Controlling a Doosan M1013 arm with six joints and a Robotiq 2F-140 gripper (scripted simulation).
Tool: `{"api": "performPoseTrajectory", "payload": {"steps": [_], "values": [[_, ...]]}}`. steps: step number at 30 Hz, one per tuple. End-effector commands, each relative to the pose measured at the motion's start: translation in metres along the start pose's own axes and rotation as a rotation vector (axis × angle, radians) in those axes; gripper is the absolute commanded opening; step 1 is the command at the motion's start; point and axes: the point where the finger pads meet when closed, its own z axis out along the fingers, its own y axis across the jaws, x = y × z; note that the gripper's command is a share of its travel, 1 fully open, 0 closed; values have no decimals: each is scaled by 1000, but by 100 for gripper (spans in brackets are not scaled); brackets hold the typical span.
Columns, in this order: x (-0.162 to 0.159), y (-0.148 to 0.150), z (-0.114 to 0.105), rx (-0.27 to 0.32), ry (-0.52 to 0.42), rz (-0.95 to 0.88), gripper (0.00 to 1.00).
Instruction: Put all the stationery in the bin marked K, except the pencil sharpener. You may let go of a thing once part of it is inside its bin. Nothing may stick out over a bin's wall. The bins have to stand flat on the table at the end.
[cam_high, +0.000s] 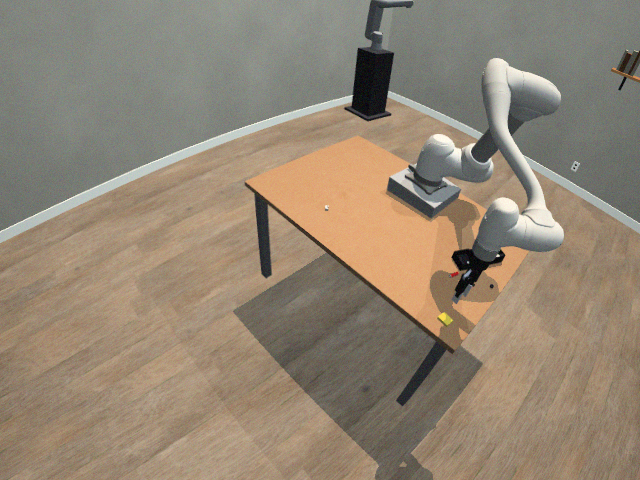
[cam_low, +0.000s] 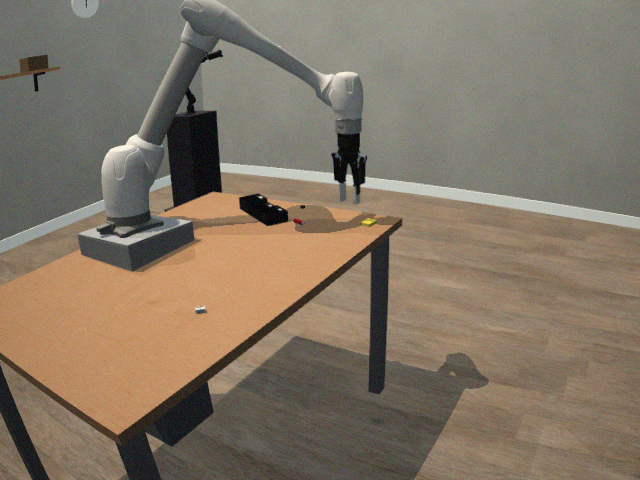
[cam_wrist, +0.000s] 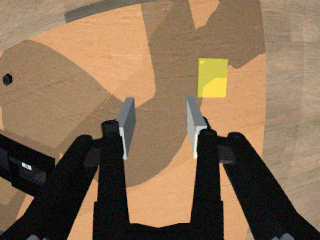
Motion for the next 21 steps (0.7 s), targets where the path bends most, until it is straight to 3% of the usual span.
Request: {"api": "performPoseTrajectory", "payload": {"steps": [1,7,21], "values": [[10,39,-2,-2,0,-3,40],[19,75,-2,-2,0,-3,40],[19,75,-2,-2,0,-3,40]]}}
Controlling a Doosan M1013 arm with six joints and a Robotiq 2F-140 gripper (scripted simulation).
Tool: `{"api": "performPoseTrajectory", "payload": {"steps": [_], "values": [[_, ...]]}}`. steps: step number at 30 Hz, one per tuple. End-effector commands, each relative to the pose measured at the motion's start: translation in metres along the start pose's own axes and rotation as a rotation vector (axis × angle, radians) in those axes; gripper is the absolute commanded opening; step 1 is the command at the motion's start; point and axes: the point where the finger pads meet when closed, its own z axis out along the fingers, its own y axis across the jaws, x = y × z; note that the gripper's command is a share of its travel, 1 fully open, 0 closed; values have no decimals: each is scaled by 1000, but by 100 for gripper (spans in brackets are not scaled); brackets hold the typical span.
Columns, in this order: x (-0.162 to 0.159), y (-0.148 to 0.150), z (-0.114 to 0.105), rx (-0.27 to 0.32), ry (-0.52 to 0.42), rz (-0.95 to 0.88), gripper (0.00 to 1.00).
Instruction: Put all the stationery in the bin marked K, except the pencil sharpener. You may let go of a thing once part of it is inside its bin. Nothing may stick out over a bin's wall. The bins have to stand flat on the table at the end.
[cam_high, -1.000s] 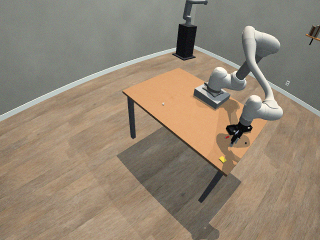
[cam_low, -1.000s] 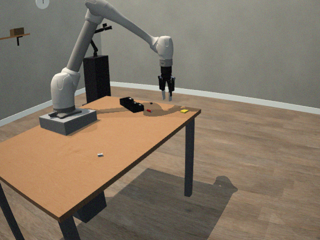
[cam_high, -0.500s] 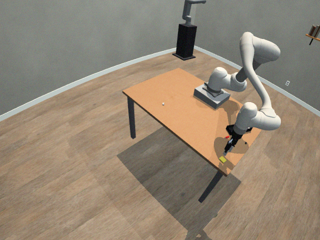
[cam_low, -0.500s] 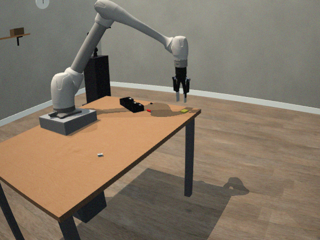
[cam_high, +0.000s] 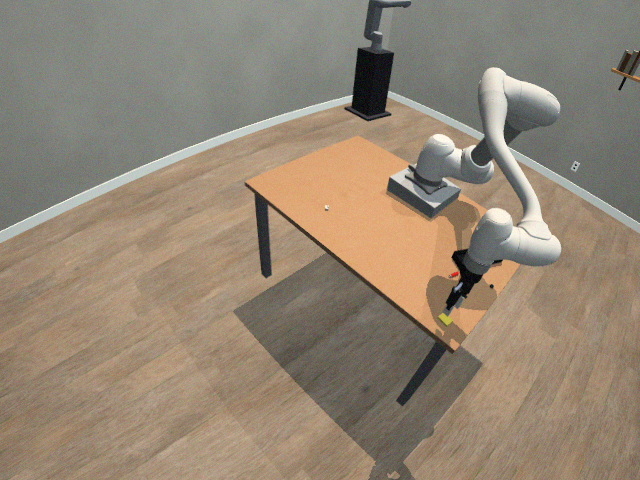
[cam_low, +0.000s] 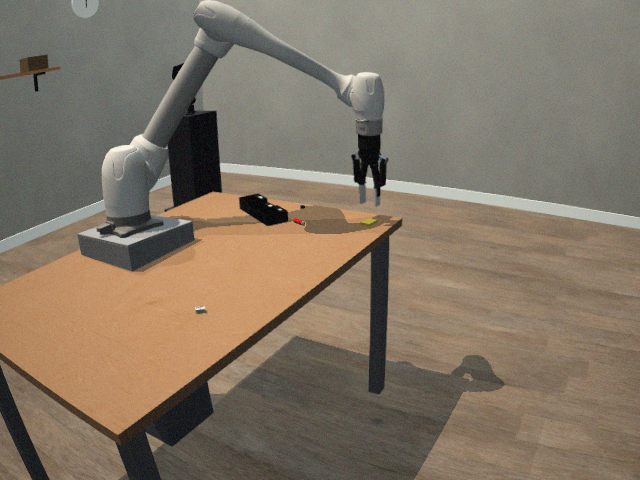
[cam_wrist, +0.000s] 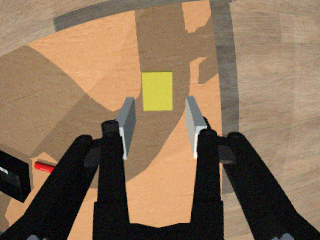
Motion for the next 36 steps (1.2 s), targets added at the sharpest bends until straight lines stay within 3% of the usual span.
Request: {"api": "performPoseTrajectory", "payload": {"steps": [1,36], "values": [[1,3,-3,-4,1,-3,40],[-3,-8,-2,-4,1,-3,40]]}}
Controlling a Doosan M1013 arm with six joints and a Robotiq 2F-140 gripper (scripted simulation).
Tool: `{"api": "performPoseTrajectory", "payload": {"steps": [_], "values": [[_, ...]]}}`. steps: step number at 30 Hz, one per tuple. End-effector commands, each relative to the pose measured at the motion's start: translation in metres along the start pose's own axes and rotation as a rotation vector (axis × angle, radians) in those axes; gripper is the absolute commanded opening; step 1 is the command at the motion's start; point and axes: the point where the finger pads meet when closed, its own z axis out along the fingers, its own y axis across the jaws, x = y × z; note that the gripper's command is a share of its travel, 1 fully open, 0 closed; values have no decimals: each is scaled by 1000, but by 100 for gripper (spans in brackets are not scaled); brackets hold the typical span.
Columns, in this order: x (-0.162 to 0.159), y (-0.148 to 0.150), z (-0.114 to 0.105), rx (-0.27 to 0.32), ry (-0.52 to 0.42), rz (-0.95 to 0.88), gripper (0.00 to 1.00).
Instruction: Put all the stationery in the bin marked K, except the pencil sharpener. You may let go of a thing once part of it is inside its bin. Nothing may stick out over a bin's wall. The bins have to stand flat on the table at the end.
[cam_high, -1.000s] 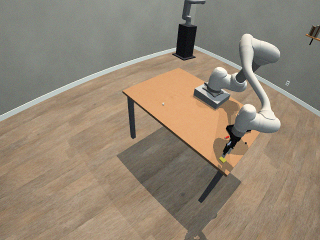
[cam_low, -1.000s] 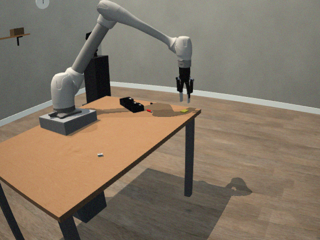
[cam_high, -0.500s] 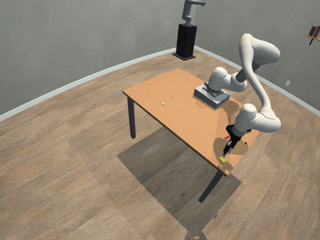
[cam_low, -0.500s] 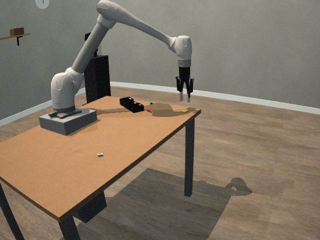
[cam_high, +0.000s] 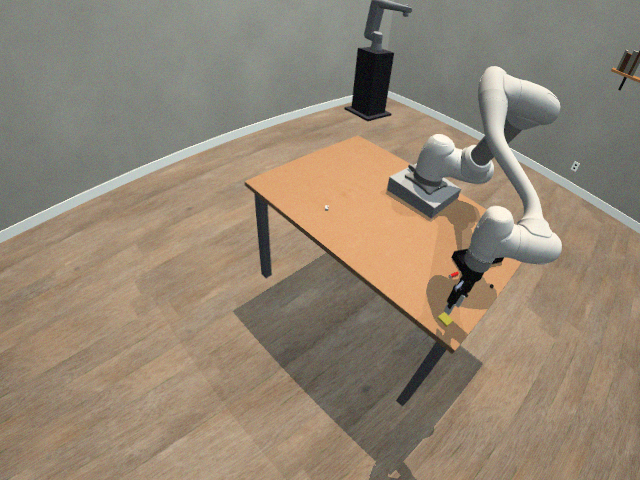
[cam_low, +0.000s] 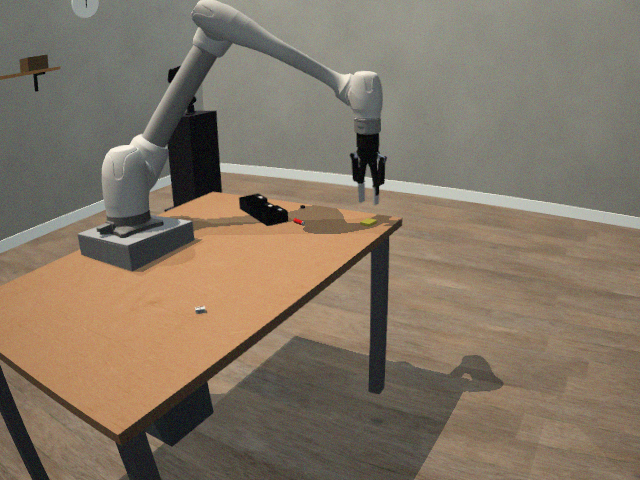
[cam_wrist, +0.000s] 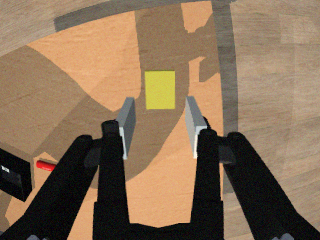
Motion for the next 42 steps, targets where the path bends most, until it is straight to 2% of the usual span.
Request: {"api": "performPoseTrajectory", "payload": {"steps": [1,21,34,42], "values": [[-3,-4,2,1,-3,0,40],[-3,-4,6,1,-3,0,40],[-3,-4,58,1,-3,0,40],[-3,-4,60,1,-3,0,40]]}}
